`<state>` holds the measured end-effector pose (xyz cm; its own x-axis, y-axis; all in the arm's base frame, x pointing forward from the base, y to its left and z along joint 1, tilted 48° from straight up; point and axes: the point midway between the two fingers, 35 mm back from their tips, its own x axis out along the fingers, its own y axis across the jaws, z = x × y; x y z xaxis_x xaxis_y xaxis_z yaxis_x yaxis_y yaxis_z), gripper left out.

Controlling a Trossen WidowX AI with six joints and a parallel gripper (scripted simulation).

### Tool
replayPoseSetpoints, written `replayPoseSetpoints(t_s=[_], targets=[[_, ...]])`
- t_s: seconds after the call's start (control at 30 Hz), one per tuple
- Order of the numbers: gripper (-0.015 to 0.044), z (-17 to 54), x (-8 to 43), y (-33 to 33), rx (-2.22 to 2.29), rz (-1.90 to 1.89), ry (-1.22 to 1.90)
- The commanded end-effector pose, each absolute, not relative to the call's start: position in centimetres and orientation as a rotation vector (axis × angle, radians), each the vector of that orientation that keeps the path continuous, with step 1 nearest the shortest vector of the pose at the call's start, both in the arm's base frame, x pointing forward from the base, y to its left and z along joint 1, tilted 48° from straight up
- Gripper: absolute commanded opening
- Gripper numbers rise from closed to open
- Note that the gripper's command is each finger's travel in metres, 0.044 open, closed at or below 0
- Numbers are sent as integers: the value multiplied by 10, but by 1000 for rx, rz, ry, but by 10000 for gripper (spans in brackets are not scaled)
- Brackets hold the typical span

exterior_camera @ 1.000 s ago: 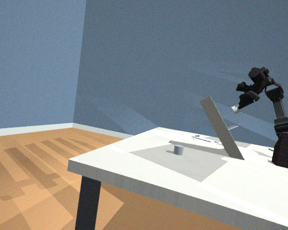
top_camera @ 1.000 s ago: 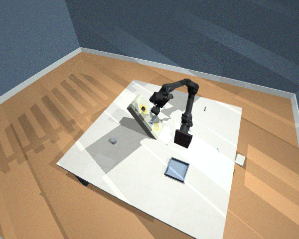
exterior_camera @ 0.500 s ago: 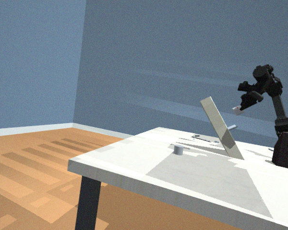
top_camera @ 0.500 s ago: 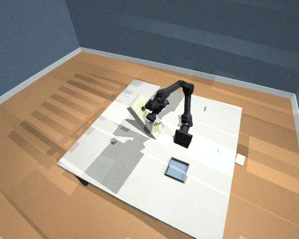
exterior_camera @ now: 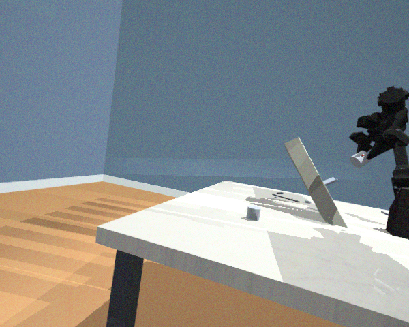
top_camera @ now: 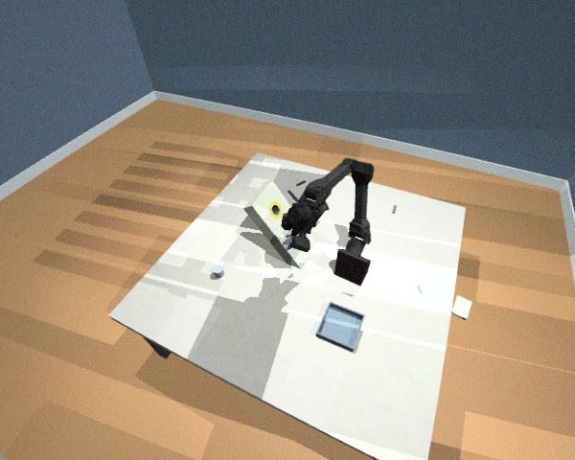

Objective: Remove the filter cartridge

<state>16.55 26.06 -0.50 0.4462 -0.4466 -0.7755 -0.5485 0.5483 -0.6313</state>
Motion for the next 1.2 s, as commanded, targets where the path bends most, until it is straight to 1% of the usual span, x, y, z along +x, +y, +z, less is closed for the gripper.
replayPoseSetpoints(t_s=[0.0,0.33,0.57,0.87,1.17], targets=[[0,-21,141,275,-1133,236,1216],[0,-60,65,308,-1353,730,1300],[0,-66,55,308,-1372,781,1304],[0,-110,-4,284,-1441,994,1334],[0,-144,-57,244,-1516,1210,1363]])
